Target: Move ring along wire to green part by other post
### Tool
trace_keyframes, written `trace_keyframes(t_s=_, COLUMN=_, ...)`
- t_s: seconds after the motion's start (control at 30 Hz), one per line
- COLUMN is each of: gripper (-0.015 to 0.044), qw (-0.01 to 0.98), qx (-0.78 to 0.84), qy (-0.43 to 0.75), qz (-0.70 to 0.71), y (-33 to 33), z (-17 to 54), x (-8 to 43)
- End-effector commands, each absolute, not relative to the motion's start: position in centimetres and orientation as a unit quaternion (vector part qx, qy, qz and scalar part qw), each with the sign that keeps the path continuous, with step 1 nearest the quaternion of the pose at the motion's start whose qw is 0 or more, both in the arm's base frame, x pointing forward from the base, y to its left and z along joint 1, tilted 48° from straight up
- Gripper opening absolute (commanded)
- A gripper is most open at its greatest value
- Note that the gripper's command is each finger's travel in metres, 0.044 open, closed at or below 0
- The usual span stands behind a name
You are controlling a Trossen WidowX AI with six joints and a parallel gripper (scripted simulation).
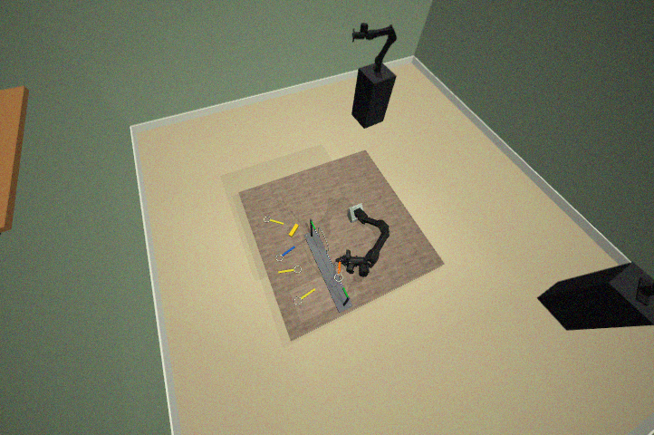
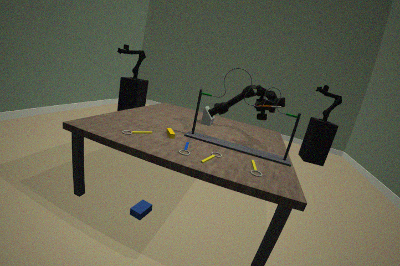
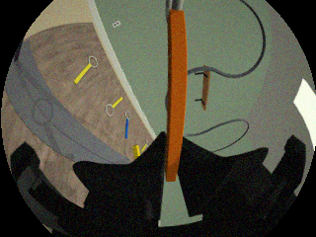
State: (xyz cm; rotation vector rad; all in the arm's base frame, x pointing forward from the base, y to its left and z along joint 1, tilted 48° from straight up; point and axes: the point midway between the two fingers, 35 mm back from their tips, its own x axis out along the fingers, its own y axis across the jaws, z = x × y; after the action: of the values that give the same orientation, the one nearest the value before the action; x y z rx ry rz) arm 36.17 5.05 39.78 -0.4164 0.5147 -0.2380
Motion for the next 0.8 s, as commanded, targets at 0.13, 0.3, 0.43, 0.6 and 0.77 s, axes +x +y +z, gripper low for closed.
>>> trace_keyframes(t_s=0.13, gripper=-0.0150, qw=0.918, qx=-0.278, qy=0.249, qz=-0.138, y=2.9, z=41.2, x=35.7)
trace_keyframes(t_s=0.3, gripper=-0.0150, qw=0.903, qx=-0.318, qy=0.248, qz=-0.147, y=1.9, z=42.0, x=35.6)
trace_keyframes(t_s=0.43, gripper=-0.0150, qw=0.891, qx=-0.348, qy=0.247, qz=-0.154, y=1.2, z=42.7, x=35.5)
trace_keyframes(t_s=0.6, gripper=-0.0150, qw=0.876, qx=-0.381, qy=0.246, qz=-0.162, y=0.4, z=43.5, x=35.4)
trace_keyframes(t_s=0.77, gripper=-0.0150, qw=0.863, qx=-0.410, qy=0.245, qz=-0.168, y=-0.2, z=44.3, x=35.3)
